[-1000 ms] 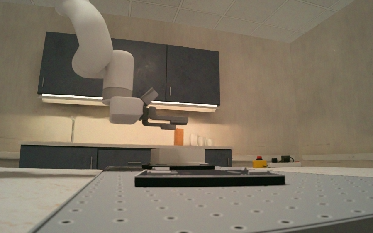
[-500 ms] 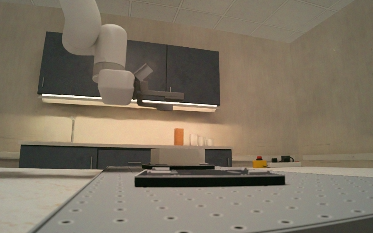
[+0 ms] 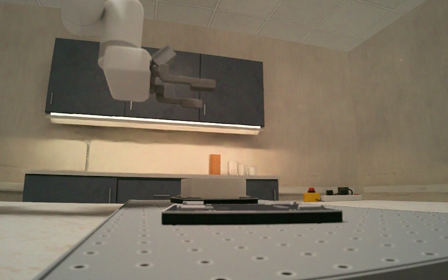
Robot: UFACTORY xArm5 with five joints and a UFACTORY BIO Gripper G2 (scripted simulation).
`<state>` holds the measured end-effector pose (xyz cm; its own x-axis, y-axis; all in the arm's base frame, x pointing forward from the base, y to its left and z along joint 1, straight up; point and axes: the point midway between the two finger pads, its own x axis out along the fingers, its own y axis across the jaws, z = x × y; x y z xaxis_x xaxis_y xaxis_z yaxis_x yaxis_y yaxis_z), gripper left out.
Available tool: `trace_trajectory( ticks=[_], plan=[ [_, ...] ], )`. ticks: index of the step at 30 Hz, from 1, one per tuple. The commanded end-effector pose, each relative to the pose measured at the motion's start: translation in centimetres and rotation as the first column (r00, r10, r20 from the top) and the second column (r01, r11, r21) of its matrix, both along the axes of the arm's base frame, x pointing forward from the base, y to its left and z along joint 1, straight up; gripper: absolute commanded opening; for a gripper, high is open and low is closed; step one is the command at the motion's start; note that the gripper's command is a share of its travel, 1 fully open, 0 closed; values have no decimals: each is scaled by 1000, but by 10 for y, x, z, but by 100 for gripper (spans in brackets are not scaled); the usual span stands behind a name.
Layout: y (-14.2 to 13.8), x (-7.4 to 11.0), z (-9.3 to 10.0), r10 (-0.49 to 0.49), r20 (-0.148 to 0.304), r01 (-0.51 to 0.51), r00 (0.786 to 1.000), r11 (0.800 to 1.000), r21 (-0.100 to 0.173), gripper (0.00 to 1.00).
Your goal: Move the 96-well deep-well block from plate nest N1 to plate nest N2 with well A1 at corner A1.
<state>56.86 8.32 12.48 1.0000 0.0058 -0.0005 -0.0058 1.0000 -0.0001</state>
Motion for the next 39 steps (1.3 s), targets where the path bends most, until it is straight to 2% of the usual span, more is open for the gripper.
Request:
trace_trajectory(
  ticks=[1, 16, 18, 24, 39],
  plan=[
    [-7, -3, 9, 1, 2, -1, 1000, 1000, 4, 37],
    [-58, -27, 58, 1, 2, -1, 1000, 1000, 4, 37],
    [-58, -27, 58, 1, 2, -1, 1000, 1000, 4, 37],
    [-79, -37, 77, 1, 2, -1, 1000, 1000, 4, 37],
    [-80, -37, 79, 1, 2, -1, 1000, 1000, 4, 37]
  ],
)
